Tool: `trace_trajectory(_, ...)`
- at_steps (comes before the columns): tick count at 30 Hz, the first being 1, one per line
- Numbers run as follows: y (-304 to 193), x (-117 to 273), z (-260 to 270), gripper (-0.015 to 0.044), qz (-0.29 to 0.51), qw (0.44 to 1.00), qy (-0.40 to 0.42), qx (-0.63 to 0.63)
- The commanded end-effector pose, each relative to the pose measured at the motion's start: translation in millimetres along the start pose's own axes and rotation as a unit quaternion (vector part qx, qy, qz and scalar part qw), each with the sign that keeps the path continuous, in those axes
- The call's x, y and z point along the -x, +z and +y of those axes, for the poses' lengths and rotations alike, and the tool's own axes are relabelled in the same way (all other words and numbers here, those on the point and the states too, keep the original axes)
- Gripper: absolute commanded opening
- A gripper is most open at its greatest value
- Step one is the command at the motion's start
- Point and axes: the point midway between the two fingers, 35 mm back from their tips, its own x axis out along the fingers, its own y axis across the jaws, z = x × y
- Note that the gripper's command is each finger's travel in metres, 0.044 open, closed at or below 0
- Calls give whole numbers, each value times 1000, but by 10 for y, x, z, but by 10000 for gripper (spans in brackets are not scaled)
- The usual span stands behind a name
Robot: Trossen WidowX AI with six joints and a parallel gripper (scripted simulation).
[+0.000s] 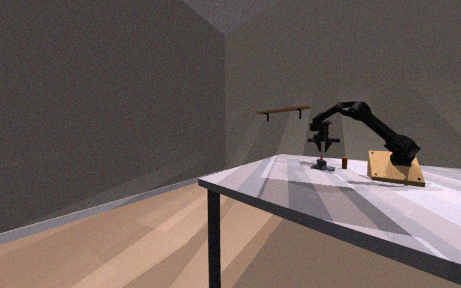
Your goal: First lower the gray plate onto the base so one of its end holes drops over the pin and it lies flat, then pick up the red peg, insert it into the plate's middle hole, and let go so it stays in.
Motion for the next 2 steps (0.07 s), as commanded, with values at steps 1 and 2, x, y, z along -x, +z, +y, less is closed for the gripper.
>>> trace_trajectory(1, -1, 37, 2, 150, -2, 1000, -2, 4)
trace_trajectory(2, -2, 44, 1, 150, -2, 1000, -2, 4)
